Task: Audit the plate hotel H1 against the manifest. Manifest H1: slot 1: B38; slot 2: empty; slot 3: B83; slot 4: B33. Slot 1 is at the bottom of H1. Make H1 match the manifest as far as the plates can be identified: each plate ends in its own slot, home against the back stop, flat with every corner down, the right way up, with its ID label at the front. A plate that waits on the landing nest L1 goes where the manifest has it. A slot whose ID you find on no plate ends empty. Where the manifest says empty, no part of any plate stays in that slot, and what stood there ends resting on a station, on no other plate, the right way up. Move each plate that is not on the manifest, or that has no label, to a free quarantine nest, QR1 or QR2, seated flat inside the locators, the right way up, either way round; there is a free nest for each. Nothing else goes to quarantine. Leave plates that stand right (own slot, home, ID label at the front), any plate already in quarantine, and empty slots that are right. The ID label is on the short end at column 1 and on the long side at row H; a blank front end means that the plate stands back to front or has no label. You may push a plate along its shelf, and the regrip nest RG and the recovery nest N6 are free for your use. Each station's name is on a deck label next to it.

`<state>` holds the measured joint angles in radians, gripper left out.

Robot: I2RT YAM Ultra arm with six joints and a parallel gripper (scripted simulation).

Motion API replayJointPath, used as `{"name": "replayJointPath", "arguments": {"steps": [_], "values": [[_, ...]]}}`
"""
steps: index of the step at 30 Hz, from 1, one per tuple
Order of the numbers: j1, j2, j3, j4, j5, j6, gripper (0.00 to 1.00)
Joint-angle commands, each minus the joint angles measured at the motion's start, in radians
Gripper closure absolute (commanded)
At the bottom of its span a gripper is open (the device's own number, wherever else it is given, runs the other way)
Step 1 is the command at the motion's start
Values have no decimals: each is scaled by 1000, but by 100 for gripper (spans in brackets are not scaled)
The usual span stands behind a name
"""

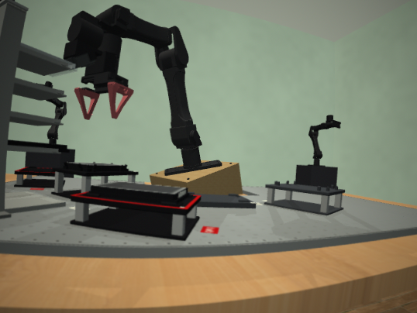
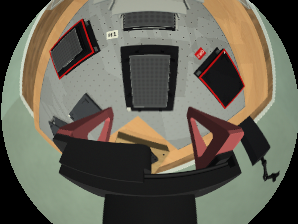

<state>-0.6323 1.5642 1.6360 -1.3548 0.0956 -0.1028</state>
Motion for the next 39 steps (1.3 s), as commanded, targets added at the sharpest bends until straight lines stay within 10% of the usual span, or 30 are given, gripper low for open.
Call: {"name": "replayJointPath", "arguments": {"steps": [1,21,39], "values": [[5,-5,42,-47,1,5,0],[22,31,280,-215,6,22,0],[23,32,286,-215,6,22,0]]}}
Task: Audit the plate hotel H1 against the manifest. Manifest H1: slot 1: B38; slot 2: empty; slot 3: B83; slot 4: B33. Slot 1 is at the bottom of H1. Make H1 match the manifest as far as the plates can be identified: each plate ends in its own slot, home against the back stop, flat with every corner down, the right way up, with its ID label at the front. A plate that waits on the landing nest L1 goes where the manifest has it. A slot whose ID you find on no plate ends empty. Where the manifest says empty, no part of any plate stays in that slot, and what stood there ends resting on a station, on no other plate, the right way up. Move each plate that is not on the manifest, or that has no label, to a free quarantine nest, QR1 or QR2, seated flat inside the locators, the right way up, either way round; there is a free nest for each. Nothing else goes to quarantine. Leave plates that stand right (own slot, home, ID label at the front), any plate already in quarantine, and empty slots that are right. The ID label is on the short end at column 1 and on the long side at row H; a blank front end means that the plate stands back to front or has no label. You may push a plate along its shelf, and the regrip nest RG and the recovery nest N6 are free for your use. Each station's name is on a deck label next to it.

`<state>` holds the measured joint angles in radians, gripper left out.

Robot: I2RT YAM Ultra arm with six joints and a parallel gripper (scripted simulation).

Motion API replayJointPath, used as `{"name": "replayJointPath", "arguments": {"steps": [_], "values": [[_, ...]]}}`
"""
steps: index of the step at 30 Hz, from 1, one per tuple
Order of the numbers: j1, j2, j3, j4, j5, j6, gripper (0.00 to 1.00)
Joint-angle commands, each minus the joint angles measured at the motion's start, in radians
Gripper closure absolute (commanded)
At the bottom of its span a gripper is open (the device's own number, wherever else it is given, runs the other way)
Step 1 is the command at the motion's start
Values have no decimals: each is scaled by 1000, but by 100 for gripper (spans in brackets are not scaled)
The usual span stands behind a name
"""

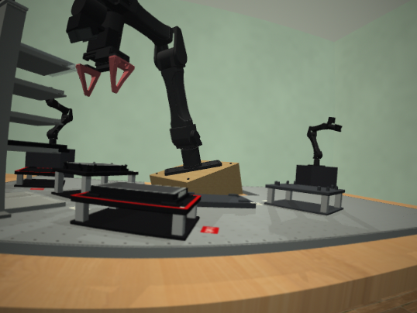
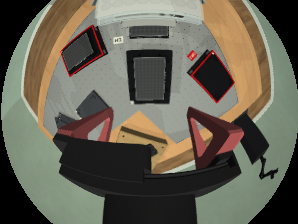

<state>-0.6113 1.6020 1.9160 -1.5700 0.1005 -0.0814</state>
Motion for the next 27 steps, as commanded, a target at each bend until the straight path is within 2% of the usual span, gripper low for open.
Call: {"name": "replayJointPath", "arguments": {"steps": [1,13,27], "values": [[2,-5,6,0,1,1,0],[2,-5,6,0,1,1,0],[153,-34,-51,0,40,148,0]]}}
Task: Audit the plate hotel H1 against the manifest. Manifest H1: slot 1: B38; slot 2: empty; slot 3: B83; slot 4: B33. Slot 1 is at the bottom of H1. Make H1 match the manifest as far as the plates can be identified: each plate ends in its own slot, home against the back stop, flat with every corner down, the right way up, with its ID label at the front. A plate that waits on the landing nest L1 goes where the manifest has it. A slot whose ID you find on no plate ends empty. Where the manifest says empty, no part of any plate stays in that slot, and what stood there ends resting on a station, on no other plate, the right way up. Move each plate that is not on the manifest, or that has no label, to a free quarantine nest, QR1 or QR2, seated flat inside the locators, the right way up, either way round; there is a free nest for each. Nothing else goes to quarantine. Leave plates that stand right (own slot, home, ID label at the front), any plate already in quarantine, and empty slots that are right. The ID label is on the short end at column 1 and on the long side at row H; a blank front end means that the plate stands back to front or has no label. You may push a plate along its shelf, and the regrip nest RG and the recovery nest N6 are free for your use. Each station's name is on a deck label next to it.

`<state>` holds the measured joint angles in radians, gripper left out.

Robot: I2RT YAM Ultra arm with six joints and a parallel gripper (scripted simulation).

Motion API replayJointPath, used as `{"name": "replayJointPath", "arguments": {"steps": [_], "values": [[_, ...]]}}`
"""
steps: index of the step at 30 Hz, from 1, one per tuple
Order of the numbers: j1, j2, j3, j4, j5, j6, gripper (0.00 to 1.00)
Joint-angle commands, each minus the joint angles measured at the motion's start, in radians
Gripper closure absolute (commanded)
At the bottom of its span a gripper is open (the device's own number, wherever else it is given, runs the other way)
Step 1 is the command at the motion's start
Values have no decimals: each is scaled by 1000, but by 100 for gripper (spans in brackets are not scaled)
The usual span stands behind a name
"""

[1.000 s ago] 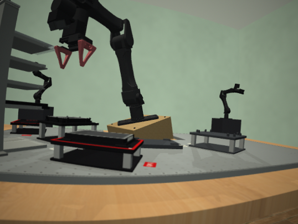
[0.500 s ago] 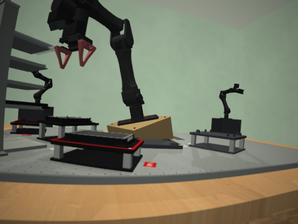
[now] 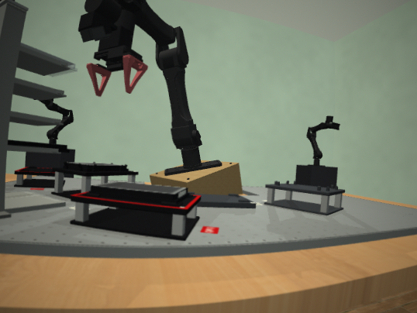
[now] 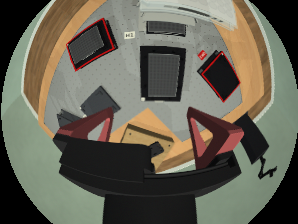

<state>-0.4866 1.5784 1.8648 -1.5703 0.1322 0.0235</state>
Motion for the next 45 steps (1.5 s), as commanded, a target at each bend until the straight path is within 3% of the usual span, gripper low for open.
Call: {"name": "replayJointPath", "arguments": {"steps": [1,9,11,13,28,30,40,45], "values": [[41,-11,-3,0,12,55,0],[144,-15,-25,0,37,156,0],[174,-52,-77,15,51,180,0],[174,-52,-77,15,51,180,0],[442,-282,-411,299,221,376,0],[442,-282,-411,299,221,376,0],[648,-378,-586,457,393,508,0],[680,-439,-673,552,452,495,0]]}}
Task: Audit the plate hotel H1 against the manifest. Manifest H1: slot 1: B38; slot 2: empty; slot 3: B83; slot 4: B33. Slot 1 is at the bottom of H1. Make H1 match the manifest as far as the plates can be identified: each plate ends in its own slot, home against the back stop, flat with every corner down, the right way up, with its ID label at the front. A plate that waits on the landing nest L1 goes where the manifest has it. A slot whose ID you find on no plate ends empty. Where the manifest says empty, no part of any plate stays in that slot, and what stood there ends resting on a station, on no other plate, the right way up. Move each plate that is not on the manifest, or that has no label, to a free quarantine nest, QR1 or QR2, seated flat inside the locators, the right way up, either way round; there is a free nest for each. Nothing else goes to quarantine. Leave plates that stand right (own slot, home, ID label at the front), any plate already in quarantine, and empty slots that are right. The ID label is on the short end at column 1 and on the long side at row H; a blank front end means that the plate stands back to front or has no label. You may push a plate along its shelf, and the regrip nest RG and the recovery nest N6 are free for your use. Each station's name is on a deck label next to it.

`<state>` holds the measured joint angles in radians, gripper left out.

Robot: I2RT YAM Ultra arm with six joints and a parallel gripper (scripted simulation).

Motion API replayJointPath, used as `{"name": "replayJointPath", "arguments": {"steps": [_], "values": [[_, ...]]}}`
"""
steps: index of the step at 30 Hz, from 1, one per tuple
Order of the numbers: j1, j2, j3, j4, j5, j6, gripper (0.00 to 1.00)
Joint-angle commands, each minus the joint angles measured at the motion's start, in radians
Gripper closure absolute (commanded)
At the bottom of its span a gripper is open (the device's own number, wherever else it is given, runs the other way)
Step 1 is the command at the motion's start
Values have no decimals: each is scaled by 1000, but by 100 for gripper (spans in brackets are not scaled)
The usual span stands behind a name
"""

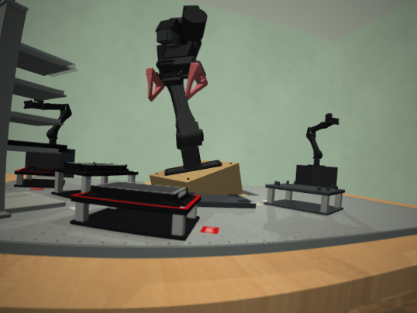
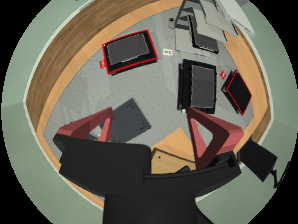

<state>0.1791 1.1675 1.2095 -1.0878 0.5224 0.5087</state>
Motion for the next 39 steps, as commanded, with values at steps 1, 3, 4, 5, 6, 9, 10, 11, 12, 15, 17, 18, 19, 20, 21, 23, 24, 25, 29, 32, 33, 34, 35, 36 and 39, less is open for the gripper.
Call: {"name": "replayJointPath", "arguments": {"steps": [1,3,4,5,6,9,10,11,12,15,17,18,19,20,21,23,24,25,29,32,33,34,35,36,39], "values": [[15,-28,-18,70,62,10,0],[21,-40,-36,89,74,7,0],[27,-52,-53,109,86,3,0],[34,-63,-71,129,97,-1,0],[40,-75,-88,149,109,-5,0],[59,-110,-141,212,145,-20,0],[65,-121,-159,233,156,-26,0],[71,-133,-177,255,168,-32,0],[76,-144,-195,277,180,-39,0],[94,-177,-249,347,214,-62,0],[104,-199,-285,395,236,-79,0],[104,-199,-285,395,236,-79,0],[104,-199,-285,395,236,-79,0],[109,-210,-304,421,246,-89,0],[115,-221,-322,446,257,-99,0],[124,-242,-359,499,277,-121,0],[129,-253,-378,527,287,-133,0],[133,-263,-397,556,296,-146,0],[149,-304,-474,676,332,-202,0],[160,-332,-532,774,354,-251,0],[163,-341,-552,809,361,-268,0],[165,-350,-572,844,367,-286,0],[165,-350,-572,844,367,-286,0],[165,-350,-572,844,367,-286,0],[226,-337,-585,858,426,-262,0]]}}
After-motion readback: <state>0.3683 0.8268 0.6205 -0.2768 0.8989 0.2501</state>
